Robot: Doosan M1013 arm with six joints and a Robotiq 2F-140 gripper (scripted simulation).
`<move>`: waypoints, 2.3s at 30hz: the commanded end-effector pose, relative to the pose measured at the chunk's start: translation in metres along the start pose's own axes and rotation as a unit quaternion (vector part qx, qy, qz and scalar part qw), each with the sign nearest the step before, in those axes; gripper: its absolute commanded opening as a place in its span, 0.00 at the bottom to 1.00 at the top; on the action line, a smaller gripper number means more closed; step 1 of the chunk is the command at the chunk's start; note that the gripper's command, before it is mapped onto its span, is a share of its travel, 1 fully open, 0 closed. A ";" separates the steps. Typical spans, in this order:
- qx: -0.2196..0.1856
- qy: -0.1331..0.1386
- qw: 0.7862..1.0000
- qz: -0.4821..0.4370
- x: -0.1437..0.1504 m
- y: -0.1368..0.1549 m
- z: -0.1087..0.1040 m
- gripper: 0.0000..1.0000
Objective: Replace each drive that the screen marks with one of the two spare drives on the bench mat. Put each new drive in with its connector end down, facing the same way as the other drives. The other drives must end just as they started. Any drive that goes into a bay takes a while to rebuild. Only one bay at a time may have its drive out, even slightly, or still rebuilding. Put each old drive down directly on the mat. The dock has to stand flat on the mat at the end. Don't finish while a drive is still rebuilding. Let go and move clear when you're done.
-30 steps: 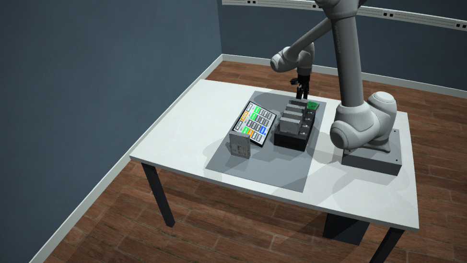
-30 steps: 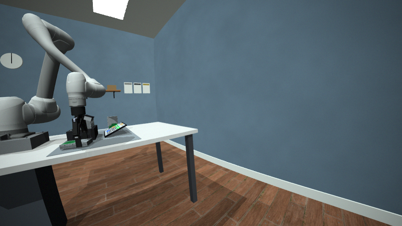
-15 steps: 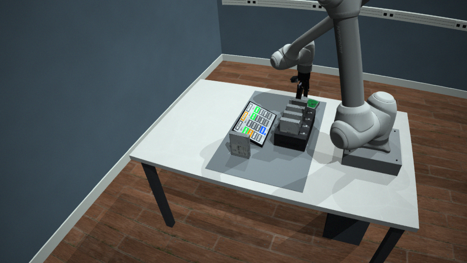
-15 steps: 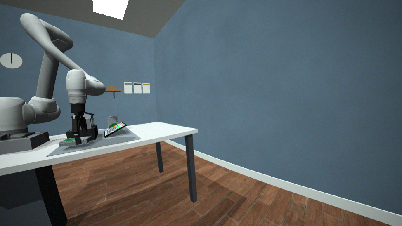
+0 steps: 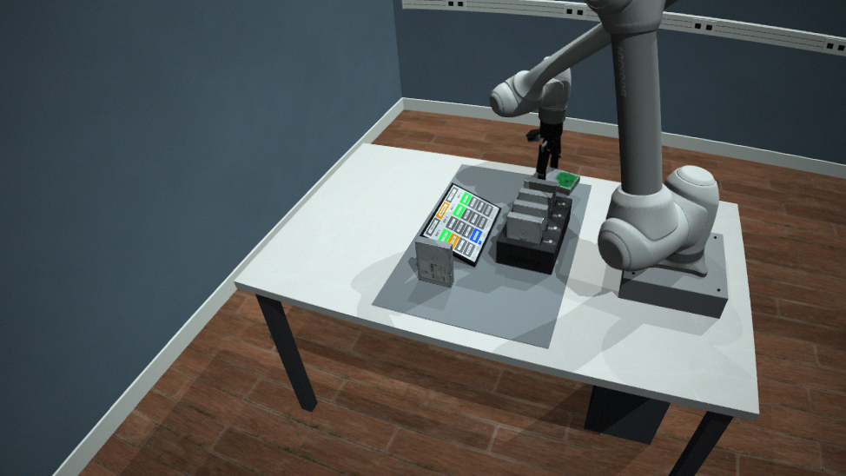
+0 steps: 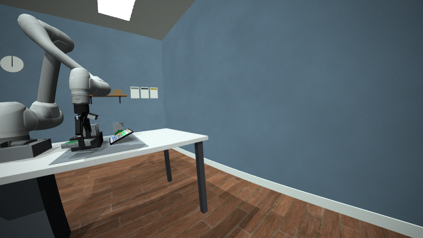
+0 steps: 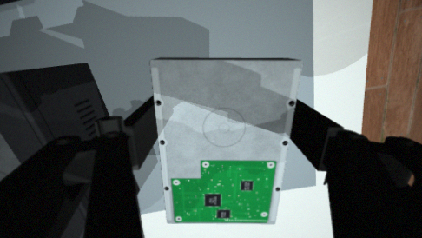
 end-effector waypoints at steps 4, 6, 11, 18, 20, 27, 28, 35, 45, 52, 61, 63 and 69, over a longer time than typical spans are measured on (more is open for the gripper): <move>0.001 0.000 1.000 0.000 0.000 0.000 -0.020 0.10; 0.001 0.000 1.000 0.000 0.000 0.000 -0.027 0.10; 0.001 0.000 1.000 0.000 0.000 0.000 -0.038 0.10; 0.001 0.000 1.000 0.000 0.000 0.000 -0.066 0.10; 0.001 0.000 1.000 0.000 0.000 0.000 -0.074 0.10; 0.001 0.000 1.000 0.000 0.000 0.000 -0.095 0.10; 0.001 0.000 1.000 0.000 0.000 0.000 -0.100 0.10; 0.001 0.000 1.000 0.000 0.000 0.000 -0.129 0.10; 0.001 0.000 1.000 0.000 0.000 0.000 -0.159 0.10; 0.001 0.000 1.000 0.000 0.000 0.000 -0.180 0.10; 0.001 0.000 1.000 0.000 0.000 0.000 -0.195 0.10; 0.001 0.000 1.000 0.000 0.000 0.000 -0.198 0.10; 0.001 0.000 1.000 0.000 0.000 0.000 -0.205 0.10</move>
Point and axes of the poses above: the point where the finger pads meet when closed, its own z axis out along the fingers, its own x axis across the jaws, y = z × x, the point moved 4 cm from there along -z, back along the fingers, and after that the axes turned 5 degrees about z, right-handed, at the moved point
